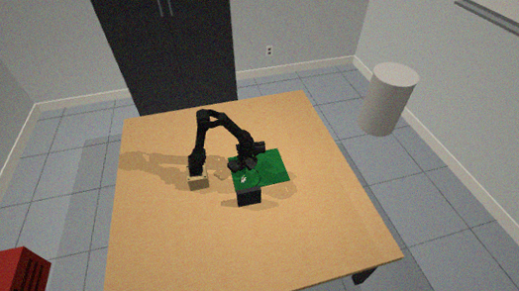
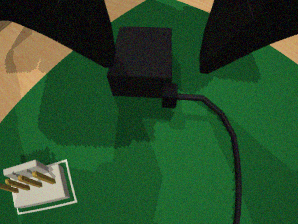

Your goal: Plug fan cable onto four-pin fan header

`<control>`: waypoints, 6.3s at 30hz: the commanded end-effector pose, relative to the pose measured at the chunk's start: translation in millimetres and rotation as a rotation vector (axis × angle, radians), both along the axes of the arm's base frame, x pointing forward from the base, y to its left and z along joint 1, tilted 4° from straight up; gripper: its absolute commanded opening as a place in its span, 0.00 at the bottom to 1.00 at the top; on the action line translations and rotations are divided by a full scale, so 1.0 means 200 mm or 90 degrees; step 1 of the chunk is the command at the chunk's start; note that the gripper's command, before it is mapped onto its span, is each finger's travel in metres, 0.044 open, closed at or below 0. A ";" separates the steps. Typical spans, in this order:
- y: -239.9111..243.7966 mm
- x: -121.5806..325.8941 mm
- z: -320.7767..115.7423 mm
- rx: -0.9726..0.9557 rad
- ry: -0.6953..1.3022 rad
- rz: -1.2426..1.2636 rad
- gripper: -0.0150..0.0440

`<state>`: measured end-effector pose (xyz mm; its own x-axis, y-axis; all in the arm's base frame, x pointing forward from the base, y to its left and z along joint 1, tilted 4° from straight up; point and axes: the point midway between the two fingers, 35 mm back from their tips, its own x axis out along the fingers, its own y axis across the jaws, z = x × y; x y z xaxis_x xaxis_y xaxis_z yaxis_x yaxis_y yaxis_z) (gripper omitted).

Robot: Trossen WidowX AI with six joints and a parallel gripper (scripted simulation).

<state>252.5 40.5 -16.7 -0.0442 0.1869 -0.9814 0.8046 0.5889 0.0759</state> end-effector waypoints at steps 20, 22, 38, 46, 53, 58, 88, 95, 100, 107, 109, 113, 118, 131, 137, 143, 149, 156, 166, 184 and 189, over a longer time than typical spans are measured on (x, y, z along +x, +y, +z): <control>0.00 -0.01 -0.06 -0.004 0.007 0.003 0.61; 0.00 -0.01 -0.06 -0.004 0.007 0.003 0.61; 0.01 0.00 0.05 -0.025 -0.012 0.000 0.60; 0.03 -0.02 0.18 -0.080 -0.046 -0.003 0.60; 0.04 -0.04 0.29 -0.123 -0.081 -0.009 0.60; 0.04 -0.04 0.26 -0.109 -0.070 -0.006 0.60; 0.04 -0.04 0.26 -0.109 -0.070 -0.006 0.69; 0.04 -0.04 0.26 -0.109 -0.070 -0.006 1.00; 0.04 -0.04 0.26 -0.109 -0.070 -0.006 1.00; 0.04 -0.04 0.26 -0.109 -0.070 -0.006 1.00; 0.04 -0.04 0.26 -0.109 -0.070 -0.006 1.00; 0.04 -0.04 0.26 -0.109 -0.070 -0.006 1.00; 0.04 -0.04 0.26 -0.112 -0.071 -0.008 1.00; -0.01 -0.05 0.37 -0.007 0.007 0.032 0.61; -0.01 -0.05 0.36 -0.007 0.007 0.032 0.61; -0.02 -0.03 0.14 -0.007 0.007 0.032 0.61; -0.02 -0.03 0.12 -0.007 0.007 0.032 0.61; -0.02 -0.03 0.07 -0.007 0.007 0.032 0.61; -0.02 -0.02 -0.01 -0.007 0.007 0.032 0.61; -0.02 -0.01 -0.05 -0.009 0.004 0.030 0.43; -0.02 -0.01 -0.05 -0.009 0.004 0.030 0.34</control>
